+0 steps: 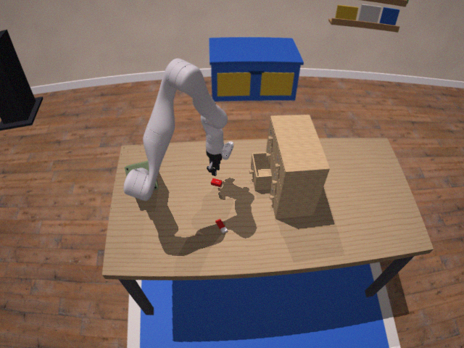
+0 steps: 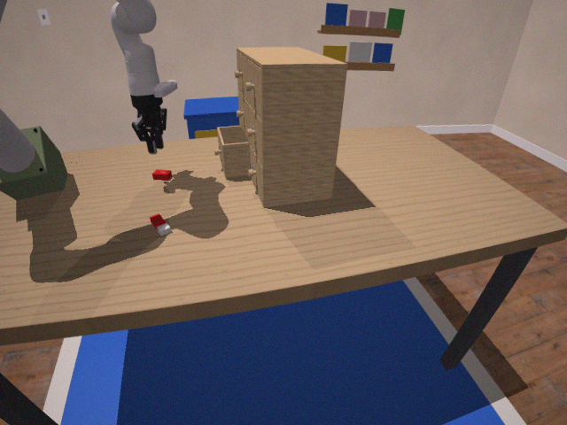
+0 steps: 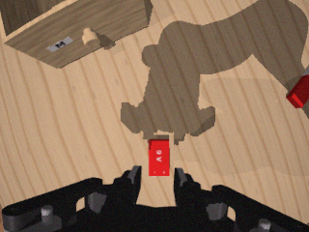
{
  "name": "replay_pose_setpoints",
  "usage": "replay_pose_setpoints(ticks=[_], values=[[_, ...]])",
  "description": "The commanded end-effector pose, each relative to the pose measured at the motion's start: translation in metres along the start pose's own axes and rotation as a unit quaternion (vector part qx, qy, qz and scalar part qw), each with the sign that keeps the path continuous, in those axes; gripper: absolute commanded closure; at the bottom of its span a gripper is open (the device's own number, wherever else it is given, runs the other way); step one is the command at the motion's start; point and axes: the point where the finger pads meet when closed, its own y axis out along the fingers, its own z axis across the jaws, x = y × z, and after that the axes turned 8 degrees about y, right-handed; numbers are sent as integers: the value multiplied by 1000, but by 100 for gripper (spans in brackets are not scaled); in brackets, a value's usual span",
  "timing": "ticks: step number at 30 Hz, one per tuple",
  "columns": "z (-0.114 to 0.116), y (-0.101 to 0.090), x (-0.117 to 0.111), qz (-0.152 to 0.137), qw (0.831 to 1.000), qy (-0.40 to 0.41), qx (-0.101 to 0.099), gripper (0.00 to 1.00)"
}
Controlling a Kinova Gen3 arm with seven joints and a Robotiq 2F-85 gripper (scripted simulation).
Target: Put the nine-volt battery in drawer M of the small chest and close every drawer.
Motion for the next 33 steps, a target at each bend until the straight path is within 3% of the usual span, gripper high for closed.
replay_pose_setpoints(ticks=[1, 33], values=[[0, 1, -1, -1, 1000, -6, 0, 67], [0, 4, -1, -1, 1000, -30, 0, 67]])
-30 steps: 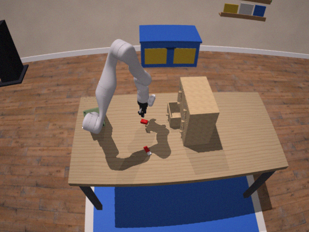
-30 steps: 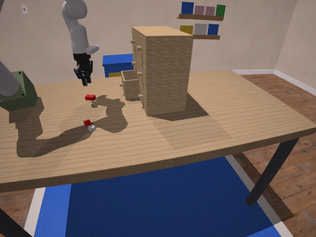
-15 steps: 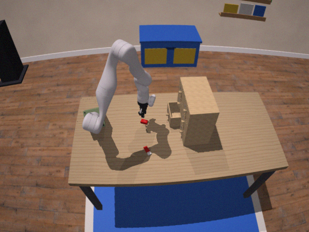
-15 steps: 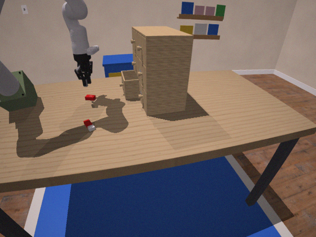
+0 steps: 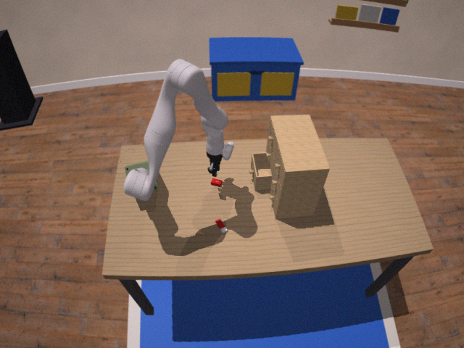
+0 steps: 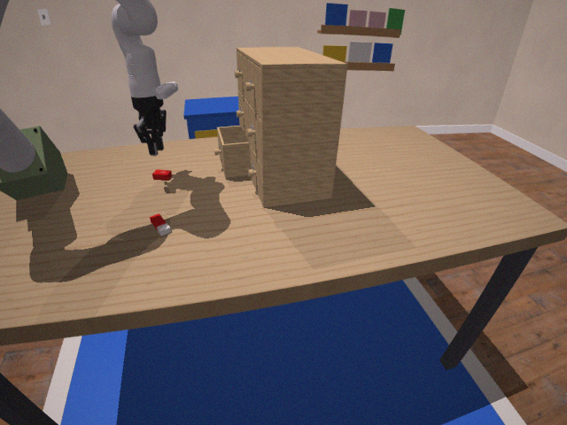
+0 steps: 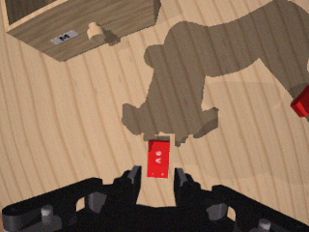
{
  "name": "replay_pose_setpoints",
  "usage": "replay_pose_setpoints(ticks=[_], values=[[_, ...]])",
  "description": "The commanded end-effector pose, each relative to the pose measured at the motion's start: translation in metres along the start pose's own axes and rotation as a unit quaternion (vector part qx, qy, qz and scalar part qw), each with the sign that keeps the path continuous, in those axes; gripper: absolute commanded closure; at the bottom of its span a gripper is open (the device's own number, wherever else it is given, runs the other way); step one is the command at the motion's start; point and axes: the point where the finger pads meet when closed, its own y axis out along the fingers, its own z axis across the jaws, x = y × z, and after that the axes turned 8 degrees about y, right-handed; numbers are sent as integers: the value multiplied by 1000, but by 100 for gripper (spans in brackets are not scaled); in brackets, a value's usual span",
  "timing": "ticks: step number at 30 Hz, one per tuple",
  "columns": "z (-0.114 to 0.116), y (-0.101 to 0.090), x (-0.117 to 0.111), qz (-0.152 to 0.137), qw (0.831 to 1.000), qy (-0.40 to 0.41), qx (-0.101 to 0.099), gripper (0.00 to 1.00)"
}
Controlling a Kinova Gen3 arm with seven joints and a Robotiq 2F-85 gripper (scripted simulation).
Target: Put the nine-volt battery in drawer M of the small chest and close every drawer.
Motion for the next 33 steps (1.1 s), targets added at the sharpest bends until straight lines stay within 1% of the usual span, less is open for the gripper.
replay_pose_setpoints(ticks=[1, 3, 4, 27, 33], values=[[0, 0, 0, 0, 1000, 0, -1, 67], [0, 0, 0, 0, 1000, 0, -1, 67], [0, 0, 0, 0, 1000, 0, -1, 58], [0, 0, 0, 0, 1000, 0, -1, 58], [0, 4, 0, 0, 1000, 0, -1, 58]])
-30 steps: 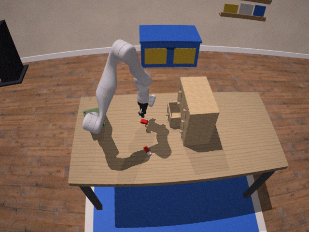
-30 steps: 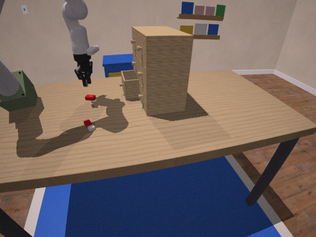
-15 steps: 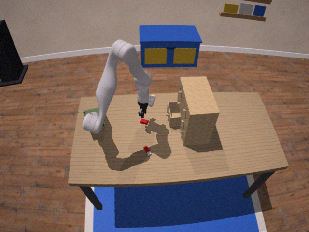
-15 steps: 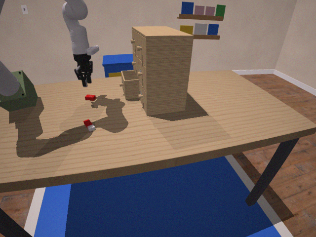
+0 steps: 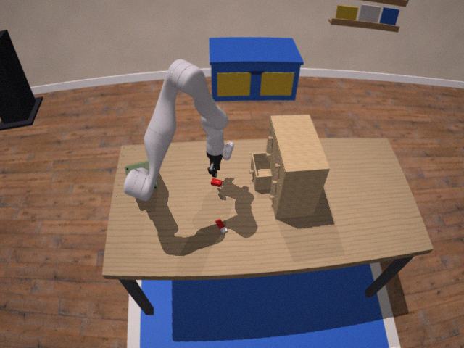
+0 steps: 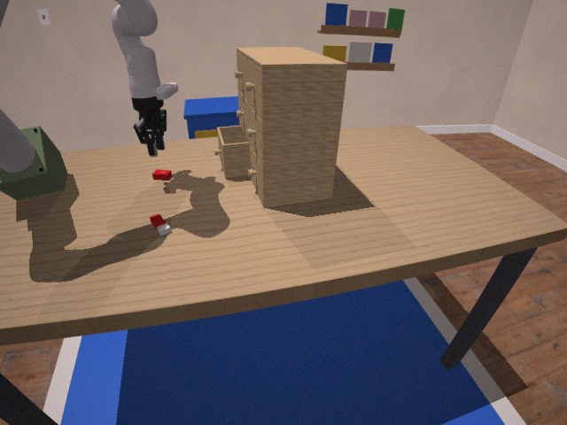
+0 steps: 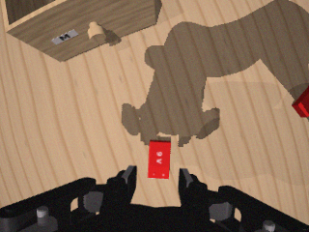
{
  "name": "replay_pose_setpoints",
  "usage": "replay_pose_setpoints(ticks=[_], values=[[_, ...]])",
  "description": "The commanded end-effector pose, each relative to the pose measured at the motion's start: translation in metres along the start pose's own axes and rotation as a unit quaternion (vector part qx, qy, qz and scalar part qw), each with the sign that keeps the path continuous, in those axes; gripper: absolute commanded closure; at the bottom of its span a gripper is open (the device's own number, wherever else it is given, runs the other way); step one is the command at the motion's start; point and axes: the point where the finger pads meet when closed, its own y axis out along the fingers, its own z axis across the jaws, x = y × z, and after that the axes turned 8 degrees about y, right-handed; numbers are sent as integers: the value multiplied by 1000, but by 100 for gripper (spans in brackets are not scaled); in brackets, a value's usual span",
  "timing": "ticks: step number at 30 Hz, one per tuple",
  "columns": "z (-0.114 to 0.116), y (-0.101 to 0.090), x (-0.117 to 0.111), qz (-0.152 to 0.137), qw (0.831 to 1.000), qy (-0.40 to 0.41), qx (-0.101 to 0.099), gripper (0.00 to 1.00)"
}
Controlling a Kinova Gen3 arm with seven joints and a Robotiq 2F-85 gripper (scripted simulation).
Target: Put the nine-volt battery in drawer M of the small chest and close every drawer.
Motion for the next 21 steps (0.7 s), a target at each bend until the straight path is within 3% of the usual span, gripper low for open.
replay_pose_setpoints(ticks=[1, 21], values=[[0, 3, 0, 0, 1000, 0, 1, 58], [1, 45, 0, 0, 1000, 0, 1, 58]])
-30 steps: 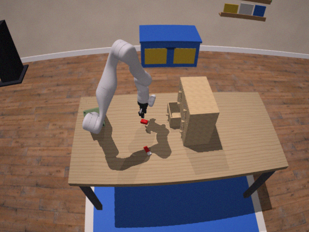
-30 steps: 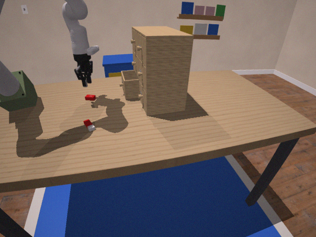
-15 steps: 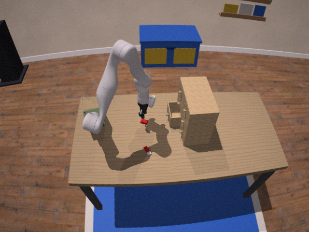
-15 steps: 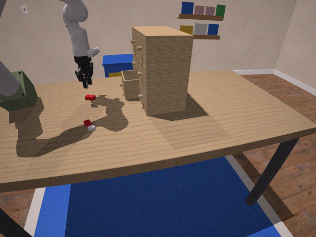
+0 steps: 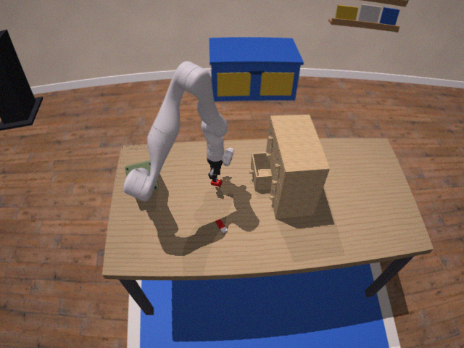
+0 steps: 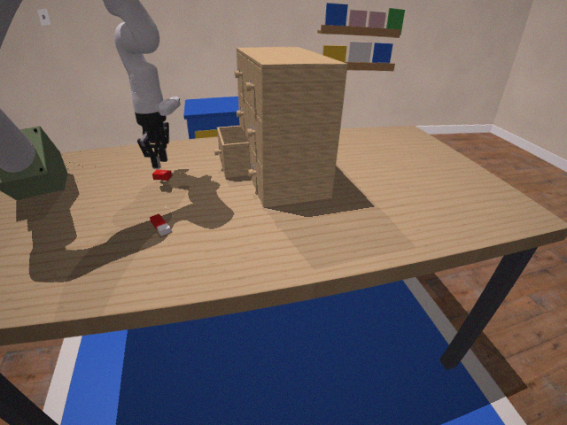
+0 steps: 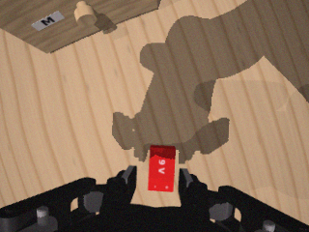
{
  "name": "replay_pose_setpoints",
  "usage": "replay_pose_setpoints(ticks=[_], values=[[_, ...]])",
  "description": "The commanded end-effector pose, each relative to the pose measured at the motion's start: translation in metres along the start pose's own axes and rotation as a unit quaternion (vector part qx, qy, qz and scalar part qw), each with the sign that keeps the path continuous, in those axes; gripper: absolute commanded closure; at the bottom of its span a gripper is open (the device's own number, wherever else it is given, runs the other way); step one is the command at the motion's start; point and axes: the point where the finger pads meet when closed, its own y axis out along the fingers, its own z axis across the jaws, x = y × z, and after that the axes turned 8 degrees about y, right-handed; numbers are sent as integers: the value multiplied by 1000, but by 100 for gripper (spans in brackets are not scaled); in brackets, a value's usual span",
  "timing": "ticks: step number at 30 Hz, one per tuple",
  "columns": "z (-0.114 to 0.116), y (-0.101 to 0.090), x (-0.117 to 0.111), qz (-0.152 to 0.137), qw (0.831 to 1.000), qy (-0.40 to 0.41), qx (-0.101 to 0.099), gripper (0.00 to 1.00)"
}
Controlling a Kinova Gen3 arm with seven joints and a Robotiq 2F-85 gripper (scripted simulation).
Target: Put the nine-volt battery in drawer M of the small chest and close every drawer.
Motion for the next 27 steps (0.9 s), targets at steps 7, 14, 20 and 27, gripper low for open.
replay_pose_setpoints(ticks=[7, 14, 20, 27], values=[[3, 11, 0, -1, 1000, 0, 6, 58], [3, 12, 0, -1, 1000, 0, 6, 58], [3, 12, 0, -1, 1000, 0, 6, 58], [3, 12, 0, -1, 1000, 0, 6, 58]])
